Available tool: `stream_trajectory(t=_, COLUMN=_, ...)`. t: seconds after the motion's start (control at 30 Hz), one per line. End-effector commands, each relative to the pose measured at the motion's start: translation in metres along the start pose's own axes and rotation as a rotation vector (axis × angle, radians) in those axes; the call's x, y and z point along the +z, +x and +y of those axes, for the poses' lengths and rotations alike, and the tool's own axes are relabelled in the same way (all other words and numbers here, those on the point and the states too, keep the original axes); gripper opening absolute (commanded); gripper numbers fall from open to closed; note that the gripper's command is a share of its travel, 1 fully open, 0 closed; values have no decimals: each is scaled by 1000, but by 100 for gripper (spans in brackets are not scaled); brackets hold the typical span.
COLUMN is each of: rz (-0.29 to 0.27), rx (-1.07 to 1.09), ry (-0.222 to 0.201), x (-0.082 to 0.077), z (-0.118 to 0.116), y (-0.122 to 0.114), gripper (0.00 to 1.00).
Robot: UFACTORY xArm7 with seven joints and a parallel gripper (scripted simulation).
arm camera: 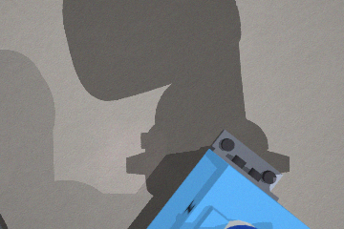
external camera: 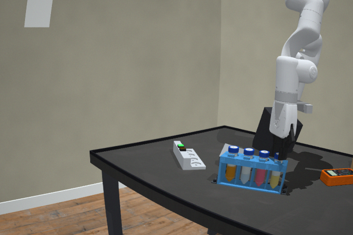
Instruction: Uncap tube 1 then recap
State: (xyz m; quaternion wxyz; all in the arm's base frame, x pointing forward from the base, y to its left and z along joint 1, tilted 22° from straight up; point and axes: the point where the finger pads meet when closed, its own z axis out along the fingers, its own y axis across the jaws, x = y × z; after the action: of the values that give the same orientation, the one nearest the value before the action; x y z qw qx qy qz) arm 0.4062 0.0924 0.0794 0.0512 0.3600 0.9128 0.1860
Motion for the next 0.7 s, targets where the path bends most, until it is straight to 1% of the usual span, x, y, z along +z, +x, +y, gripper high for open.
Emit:
stream_trajectory(t=0.0, rz=-1, rx=0, ry=-2, x=0, z=1, y=-1, gripper=0)
stream_trajectory(t=0.1, rz=-1, rx=0, ry=-2, x=0, z=1, y=-1, gripper=0)
stream_trajectory(t=0.3, rz=-1, rx=300, ry=-2, x=0, z=1, y=-1, gripper=0)
stream_trajectory(t=0.37, rz=-1, rx=300, ry=-2, x=0, z=1, y=-1, gripper=0)
stream_trajectory(t=0.67, rz=-1, rx=750, ry=-2, x=0, z=1, y=-1, gripper=0)
